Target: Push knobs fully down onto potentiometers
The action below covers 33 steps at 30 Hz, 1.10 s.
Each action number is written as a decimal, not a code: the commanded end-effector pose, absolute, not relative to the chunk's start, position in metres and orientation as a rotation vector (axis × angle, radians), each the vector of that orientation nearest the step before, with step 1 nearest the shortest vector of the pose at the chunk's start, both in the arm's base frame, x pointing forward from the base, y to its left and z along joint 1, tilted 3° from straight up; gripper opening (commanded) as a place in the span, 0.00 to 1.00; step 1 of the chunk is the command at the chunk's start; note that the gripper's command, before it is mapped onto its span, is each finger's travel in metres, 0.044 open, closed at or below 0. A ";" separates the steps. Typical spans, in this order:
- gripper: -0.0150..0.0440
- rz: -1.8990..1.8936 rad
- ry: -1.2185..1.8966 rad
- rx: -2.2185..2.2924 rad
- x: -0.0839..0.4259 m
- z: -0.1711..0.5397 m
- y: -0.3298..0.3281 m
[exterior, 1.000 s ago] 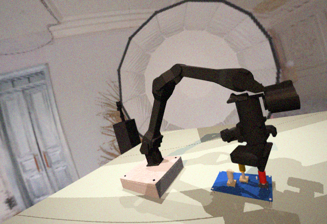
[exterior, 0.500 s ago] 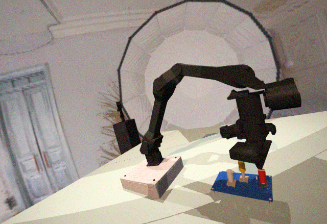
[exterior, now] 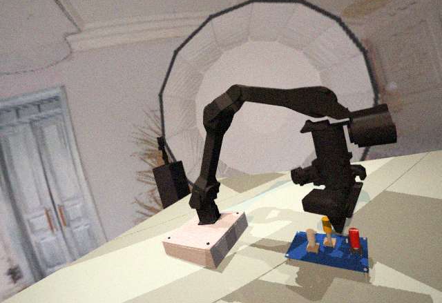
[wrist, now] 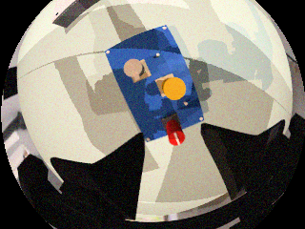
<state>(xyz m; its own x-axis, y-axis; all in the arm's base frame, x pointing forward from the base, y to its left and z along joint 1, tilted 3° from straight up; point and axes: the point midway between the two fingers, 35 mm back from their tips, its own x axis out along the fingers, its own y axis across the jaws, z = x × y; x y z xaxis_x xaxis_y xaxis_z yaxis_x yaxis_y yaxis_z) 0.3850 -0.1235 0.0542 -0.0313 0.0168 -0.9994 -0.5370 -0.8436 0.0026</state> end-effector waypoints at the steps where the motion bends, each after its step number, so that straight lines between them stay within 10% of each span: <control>1: 0.88 1.930 0.543 -1.864 0.355 0.070 -0.114; 15: 1.00 1.933 0.537 -1.860 0.211 0.077 -0.067; 33: 1.00 1.933 0.536 -1.860 0.209 0.076 -0.066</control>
<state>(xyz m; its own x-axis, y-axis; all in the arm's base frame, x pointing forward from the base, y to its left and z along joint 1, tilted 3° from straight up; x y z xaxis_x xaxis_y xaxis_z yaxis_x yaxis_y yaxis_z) 0.2103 -0.0675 0.0776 -0.0312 0.0171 -0.9994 -0.5374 -0.8433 0.0024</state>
